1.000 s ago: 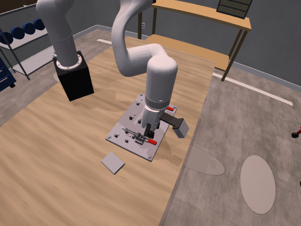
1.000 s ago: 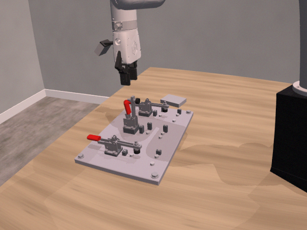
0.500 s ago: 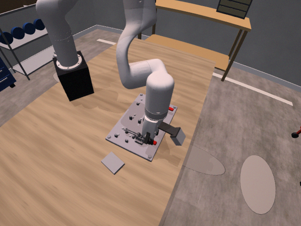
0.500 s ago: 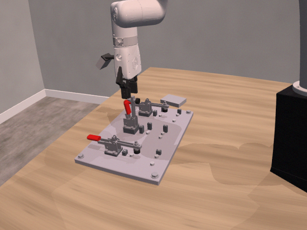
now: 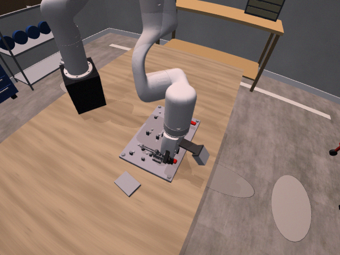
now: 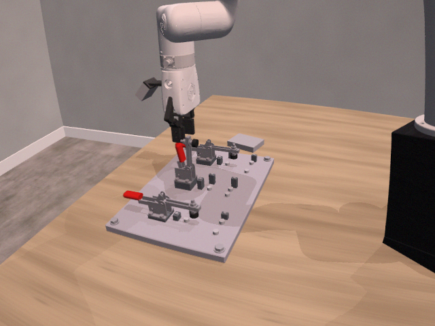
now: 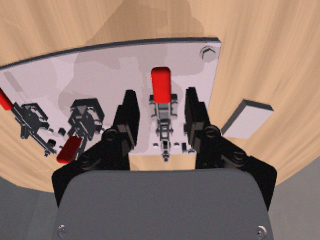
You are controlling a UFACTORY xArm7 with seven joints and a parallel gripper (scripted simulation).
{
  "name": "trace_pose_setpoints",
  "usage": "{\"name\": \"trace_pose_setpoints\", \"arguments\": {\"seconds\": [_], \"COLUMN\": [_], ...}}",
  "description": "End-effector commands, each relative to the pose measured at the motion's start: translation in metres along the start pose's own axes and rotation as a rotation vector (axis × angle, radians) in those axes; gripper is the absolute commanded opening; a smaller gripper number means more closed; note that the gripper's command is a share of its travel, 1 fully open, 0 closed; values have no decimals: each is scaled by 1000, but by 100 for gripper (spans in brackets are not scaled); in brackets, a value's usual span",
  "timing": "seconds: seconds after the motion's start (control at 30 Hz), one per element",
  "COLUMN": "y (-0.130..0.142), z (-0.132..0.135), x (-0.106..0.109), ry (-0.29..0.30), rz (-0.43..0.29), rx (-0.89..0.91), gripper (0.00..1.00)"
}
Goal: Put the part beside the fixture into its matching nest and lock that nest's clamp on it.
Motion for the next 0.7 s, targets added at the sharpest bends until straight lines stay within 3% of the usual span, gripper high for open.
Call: {"name": "trace_pose_setpoints", "arguments": {"seconds": [0.0, 0.3, 0.67], "y": [-1, -2, -3], "z": [0, 0, 0], "x": [1, -2, -28], "ry": [0, 0, 0], "rz": [4, 4, 4], "rx": [0, 0, 0], "gripper": [47, 47, 47]}}
Point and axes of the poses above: the point where the finger pads meet when closed, its own x axis back along the fingers, its own z axis across the jaws, y = z × x, the point moved 10 cm from there along x, back along the fingers, and after that the axes turned 13 degrees about -x, right-handed, at the moved point
